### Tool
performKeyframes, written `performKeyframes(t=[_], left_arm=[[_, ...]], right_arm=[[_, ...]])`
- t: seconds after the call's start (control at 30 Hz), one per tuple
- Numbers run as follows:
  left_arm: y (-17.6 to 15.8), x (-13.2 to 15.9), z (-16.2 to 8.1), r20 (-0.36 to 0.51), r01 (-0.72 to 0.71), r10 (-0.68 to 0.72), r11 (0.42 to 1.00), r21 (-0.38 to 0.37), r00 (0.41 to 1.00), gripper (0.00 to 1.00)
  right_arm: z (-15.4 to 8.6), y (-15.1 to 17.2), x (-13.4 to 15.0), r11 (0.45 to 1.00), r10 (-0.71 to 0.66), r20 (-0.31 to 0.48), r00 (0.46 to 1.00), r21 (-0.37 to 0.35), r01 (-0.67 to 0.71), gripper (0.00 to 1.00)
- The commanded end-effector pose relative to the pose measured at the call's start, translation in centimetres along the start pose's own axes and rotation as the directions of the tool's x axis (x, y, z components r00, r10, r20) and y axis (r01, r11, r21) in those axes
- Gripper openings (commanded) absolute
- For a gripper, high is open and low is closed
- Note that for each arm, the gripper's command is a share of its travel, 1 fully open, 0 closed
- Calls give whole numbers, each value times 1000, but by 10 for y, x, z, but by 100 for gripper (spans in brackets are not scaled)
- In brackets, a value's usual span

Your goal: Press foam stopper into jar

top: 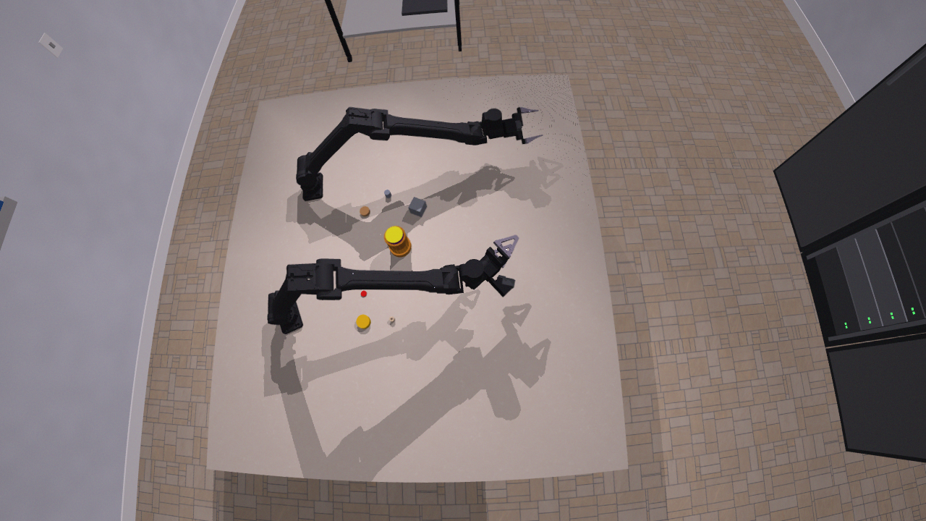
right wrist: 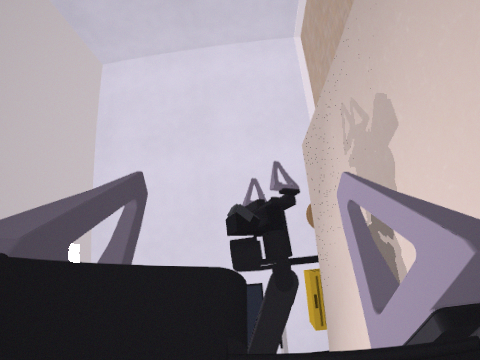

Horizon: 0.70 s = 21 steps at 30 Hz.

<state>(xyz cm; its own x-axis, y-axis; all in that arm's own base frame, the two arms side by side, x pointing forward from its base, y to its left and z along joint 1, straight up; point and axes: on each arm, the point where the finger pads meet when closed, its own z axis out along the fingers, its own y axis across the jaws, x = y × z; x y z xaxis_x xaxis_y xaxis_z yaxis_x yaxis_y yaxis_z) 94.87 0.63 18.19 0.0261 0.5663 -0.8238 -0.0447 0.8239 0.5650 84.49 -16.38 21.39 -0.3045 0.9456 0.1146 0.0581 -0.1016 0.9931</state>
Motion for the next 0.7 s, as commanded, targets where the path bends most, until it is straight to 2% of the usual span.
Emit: performKeyframes(t=[0.0, 0.13, 0.17, 0.67], left_arm=[[13, -18, 5, 32, 1, 0, 1000, -22, 999, 98], [13, -18, 5, 32, 1, 0, 1000, -22, 999, 98], [13, -18, 5, 32, 1, 0, 1000, -22, 999, 98], [13, -18, 5, 32, 1, 0, 1000, -22, 999, 98]], right_arm=[[3, 26, 0, 999, -27, -3, 1000, -38, 27, 100], [3, 27, 0, 999, -28, -3, 1000, -38, 28, 100], [3, 26, 0, 999, -27, -3, 1000, -38, 27, 0], [3, 26, 0, 999, -27, -3, 1000, -38, 27, 0]])
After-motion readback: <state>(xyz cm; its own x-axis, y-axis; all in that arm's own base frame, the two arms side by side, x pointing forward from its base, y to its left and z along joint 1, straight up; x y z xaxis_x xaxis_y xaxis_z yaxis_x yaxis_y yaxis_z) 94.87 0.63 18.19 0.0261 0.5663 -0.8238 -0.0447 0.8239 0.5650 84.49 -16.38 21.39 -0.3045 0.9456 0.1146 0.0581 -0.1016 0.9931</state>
